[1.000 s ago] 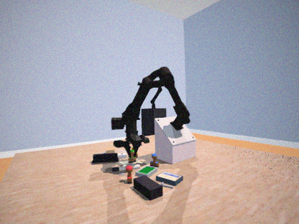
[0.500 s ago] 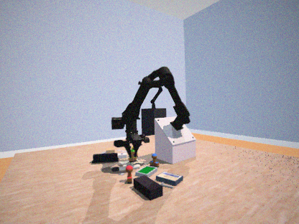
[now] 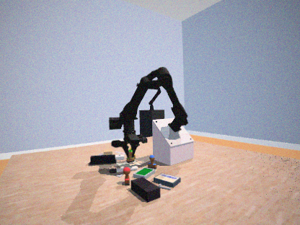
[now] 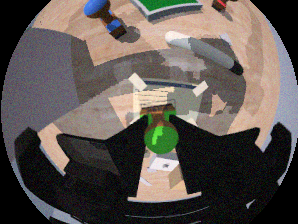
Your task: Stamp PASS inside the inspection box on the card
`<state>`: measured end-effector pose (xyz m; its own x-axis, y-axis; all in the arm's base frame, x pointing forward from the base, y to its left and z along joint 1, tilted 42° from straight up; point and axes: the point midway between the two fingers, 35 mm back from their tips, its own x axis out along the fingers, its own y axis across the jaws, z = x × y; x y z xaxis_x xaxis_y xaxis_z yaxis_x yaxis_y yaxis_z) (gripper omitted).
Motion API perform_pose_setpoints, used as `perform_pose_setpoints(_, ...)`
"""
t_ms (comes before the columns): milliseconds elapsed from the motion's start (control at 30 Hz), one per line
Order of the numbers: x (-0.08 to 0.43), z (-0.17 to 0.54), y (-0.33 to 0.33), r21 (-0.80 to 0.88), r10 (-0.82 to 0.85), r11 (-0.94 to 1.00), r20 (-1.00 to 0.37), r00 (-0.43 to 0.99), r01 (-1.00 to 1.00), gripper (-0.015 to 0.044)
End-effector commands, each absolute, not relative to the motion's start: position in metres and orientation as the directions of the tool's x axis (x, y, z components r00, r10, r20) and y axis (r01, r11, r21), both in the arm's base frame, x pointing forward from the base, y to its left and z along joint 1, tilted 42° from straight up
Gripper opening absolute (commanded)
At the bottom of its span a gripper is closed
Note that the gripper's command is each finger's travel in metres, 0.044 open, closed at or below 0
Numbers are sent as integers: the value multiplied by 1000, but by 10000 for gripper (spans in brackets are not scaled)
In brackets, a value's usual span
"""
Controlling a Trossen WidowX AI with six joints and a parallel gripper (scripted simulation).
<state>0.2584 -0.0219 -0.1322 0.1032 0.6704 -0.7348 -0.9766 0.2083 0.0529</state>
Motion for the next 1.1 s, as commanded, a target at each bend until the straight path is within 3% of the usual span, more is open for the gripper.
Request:
perform_pose_setpoints(0, 260, -127, -27, 44, 665, 207, -739, 108, -977, 0)
perform_pose_setpoints(1067, 254, -89, -62, 43, 663, 207, -741, 107, -977, 0)
